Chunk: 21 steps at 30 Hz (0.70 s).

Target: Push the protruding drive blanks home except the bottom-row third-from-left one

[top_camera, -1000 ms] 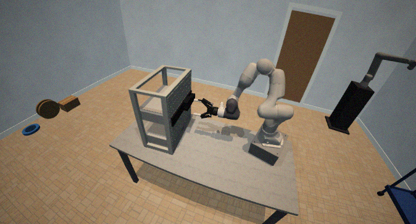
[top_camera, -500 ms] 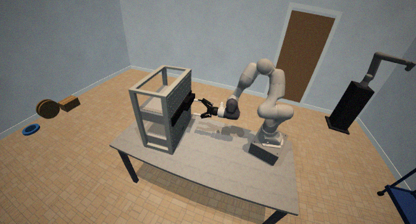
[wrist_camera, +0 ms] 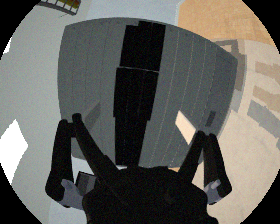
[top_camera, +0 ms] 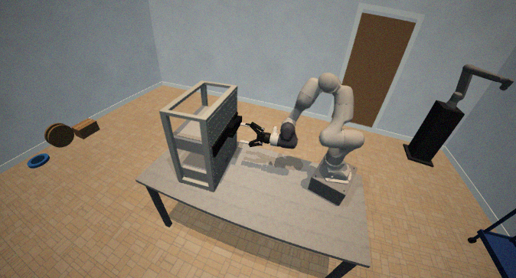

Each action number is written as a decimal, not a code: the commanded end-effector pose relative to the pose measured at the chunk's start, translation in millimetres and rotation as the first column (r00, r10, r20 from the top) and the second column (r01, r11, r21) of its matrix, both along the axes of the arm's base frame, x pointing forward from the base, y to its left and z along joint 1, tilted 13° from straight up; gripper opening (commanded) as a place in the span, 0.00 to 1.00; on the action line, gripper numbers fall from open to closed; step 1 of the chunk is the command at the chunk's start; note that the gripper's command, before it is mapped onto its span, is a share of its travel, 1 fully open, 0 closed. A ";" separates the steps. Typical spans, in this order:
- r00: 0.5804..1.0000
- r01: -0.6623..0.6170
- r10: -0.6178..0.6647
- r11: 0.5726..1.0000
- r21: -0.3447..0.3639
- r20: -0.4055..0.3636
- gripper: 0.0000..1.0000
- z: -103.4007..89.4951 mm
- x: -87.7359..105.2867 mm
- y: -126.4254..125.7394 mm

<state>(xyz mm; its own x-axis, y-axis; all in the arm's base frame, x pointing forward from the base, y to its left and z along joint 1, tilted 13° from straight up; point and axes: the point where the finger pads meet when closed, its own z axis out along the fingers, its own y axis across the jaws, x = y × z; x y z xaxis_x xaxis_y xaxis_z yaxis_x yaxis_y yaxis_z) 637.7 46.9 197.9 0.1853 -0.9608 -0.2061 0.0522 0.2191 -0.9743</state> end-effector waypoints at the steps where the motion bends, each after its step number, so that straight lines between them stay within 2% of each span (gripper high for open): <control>1: 1.000 0.003 -0.003 1.000 -0.004 -0.003 1.00 -1.0 0.7 -1.1; 2: 1.000 0.003 -0.003 1.000 -0.004 -0.003 1.00 -1.0 0.7 -1.1; 3: 1.000 0.003 -0.003 1.000 -0.004 -0.003 0.00 -1.0 0.7 -1.1; 21: 1.000 0.003 -0.003 1.000 -0.004 -0.003 0.00 -1.0 0.7 -1.1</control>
<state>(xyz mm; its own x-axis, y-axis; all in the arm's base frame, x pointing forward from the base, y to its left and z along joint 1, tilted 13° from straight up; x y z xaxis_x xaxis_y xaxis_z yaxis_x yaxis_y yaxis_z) 637.7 46.9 197.9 0.1853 -0.9608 -0.2060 0.0522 0.2190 -0.9743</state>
